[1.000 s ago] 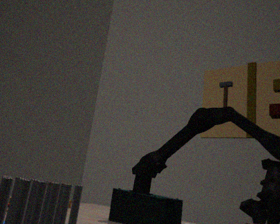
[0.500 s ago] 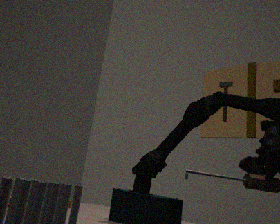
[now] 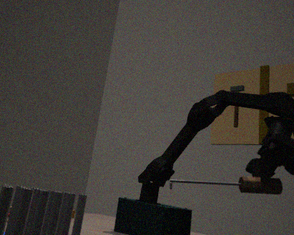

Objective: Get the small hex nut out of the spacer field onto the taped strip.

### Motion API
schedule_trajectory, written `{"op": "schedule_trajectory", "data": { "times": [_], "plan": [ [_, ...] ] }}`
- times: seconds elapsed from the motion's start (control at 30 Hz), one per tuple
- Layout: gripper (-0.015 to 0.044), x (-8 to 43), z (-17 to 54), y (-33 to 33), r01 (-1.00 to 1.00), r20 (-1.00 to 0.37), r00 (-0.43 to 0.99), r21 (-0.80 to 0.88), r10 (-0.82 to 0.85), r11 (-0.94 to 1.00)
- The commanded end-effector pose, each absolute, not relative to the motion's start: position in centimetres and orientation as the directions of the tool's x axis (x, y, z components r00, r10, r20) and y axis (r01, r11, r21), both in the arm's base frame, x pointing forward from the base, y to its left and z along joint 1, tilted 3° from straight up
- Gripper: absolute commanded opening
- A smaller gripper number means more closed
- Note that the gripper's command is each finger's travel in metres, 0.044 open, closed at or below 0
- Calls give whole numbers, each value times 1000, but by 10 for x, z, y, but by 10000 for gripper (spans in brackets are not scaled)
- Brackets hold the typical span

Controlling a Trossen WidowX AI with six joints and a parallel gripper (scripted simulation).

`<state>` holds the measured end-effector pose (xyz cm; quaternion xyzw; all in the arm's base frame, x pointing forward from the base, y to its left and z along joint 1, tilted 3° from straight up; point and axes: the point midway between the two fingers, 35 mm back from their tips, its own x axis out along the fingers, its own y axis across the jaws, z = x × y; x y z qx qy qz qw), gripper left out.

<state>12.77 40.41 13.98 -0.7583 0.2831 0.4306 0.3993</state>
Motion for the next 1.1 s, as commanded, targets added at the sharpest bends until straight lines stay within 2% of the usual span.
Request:
{"op": "schedule_trajectory", "data": {
  "times": [0.0,0.5,0.87,1.07],
  "plan": [
    [0,146,140,395,-834,-893,440,-367,-95,-412],
    [0,210,134,352,-942,-938,322,-332,-128,59],
    [0,249,130,313,-865,-963,236,-271,-133,422],
    [0,267,130,289,-821,-971,202,-237,-123,519]
  ]
}}
